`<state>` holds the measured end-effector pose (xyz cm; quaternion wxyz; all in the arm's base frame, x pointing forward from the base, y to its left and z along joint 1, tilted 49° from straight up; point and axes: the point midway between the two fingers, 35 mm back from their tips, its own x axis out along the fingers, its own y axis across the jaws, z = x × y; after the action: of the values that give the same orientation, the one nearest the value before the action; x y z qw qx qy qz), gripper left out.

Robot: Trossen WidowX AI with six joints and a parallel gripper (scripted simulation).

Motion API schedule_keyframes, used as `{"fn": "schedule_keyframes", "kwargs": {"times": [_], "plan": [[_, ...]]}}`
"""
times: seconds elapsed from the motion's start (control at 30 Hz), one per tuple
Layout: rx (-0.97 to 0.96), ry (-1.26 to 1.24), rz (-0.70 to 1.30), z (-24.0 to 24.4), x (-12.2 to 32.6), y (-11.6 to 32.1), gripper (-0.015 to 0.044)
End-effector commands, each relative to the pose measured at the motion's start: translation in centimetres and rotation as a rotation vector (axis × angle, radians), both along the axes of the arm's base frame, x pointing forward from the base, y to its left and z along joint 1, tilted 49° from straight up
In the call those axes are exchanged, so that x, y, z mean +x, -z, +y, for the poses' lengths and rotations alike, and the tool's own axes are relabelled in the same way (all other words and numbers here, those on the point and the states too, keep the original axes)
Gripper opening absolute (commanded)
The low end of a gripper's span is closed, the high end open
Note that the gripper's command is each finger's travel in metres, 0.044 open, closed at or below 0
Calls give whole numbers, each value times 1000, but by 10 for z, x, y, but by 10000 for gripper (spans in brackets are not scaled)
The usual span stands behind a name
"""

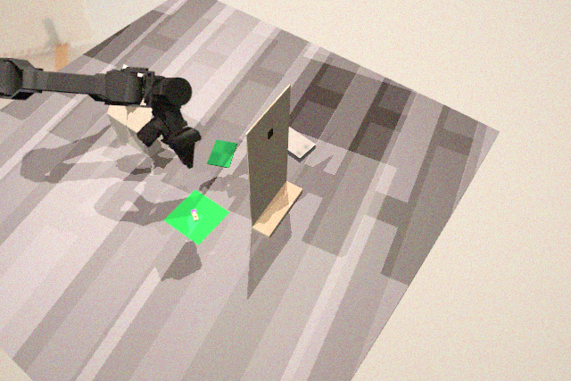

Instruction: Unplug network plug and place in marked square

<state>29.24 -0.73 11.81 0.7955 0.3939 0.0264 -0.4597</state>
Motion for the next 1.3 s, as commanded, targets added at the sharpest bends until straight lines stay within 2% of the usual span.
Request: {"fn": "schedule_keyframes", "kwargs": {"times": [0.0,0.37,0.73,1.27], "plan": [[0,-3,-18,8,0,-11,156],[-15,-13,-33,24,-7,-33,156],[-15,-13,-33,24,-7,-33,440],[-15,-13,-33,24,-7,-33,440]]}}
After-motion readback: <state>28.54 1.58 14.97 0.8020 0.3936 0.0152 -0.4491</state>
